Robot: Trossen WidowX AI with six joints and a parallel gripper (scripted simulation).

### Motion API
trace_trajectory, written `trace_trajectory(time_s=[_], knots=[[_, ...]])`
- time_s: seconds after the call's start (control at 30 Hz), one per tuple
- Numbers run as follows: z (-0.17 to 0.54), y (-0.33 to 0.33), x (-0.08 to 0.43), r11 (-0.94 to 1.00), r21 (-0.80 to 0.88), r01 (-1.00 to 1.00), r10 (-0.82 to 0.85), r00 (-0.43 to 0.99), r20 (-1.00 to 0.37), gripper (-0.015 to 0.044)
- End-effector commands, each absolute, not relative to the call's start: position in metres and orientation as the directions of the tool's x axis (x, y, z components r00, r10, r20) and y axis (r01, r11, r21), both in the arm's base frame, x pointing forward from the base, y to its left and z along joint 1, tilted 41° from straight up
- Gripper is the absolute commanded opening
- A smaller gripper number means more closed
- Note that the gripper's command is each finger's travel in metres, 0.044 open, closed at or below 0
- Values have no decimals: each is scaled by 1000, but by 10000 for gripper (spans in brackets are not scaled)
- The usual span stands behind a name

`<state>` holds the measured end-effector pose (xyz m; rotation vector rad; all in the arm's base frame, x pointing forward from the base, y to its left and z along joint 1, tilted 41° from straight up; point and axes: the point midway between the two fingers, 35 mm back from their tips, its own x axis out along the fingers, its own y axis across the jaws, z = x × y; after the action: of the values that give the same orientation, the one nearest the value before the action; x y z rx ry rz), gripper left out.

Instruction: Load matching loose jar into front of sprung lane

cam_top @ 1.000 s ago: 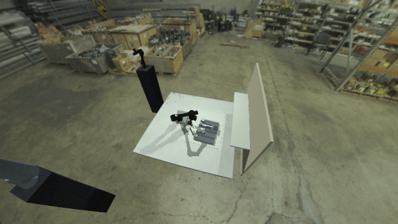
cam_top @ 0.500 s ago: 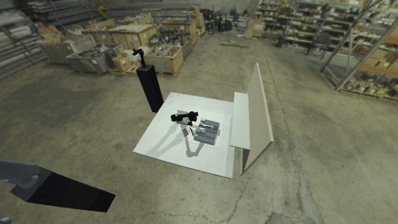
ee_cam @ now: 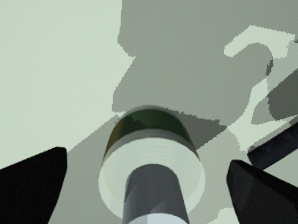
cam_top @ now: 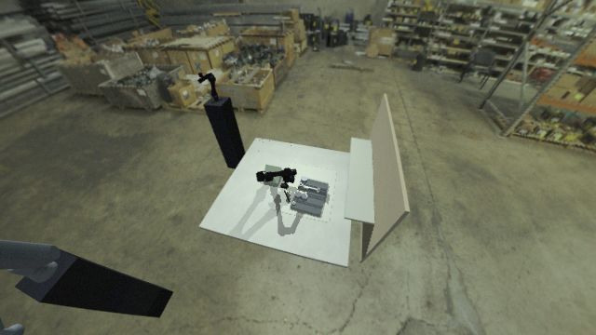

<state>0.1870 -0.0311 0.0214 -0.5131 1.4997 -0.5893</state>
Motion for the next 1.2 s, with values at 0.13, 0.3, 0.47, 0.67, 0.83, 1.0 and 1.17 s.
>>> trace_trajectory(time_s=[0.13,0.3,0.47,0.67,0.83,1.0,1.17], knots=[[21,-32,186,758,-651,39,-651,-16,-759,171],[21,-32,186,758,-651,39,-651,-16,-759,137],[29,-23,189,761,-648,38,-648,-16,-761,6],[51,-2,193,764,-644,37,-644,-15,-765,0],[71,16,193,764,-644,36,-644,-16,-765,0],[92,32,190,762,-647,37,-647,-18,-763,0],[98,37,189,760,-648,38,-648,-18,-761,0]])
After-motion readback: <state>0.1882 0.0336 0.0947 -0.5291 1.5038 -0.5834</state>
